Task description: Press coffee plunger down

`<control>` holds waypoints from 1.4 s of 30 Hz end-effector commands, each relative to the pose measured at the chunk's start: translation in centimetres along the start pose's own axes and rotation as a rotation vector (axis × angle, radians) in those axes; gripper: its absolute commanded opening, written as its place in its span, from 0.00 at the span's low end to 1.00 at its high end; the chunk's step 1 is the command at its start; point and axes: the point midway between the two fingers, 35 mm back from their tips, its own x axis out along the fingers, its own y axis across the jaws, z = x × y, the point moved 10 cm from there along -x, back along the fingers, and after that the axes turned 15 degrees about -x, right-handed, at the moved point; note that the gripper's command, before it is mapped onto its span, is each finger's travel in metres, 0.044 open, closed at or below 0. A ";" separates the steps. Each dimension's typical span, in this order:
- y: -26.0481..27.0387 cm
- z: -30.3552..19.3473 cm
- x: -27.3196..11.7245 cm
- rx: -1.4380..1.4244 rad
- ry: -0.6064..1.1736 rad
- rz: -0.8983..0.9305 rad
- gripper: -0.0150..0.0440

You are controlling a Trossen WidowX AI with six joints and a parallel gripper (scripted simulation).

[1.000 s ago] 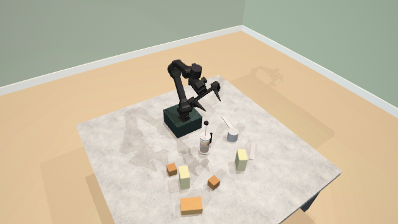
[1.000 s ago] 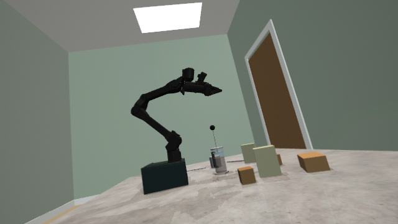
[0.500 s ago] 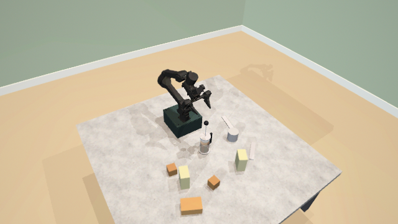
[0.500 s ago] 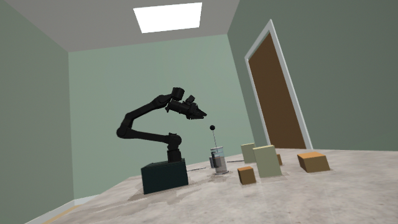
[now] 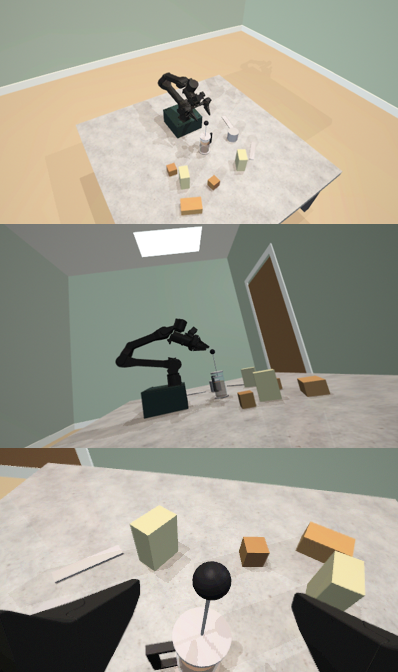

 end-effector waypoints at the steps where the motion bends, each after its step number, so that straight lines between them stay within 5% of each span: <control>1: 0.1 -0.1 0.8 -0.004 0.003 0.006 1.00; 21: 0.1 -0.2 3.7 -0.005 0.000 0.006 1.00; 33: 0.1 -0.2 3.7 -0.005 0.000 0.006 0.47; 42: 0.1 -0.2 3.7 -0.005 0.000 0.006 0.44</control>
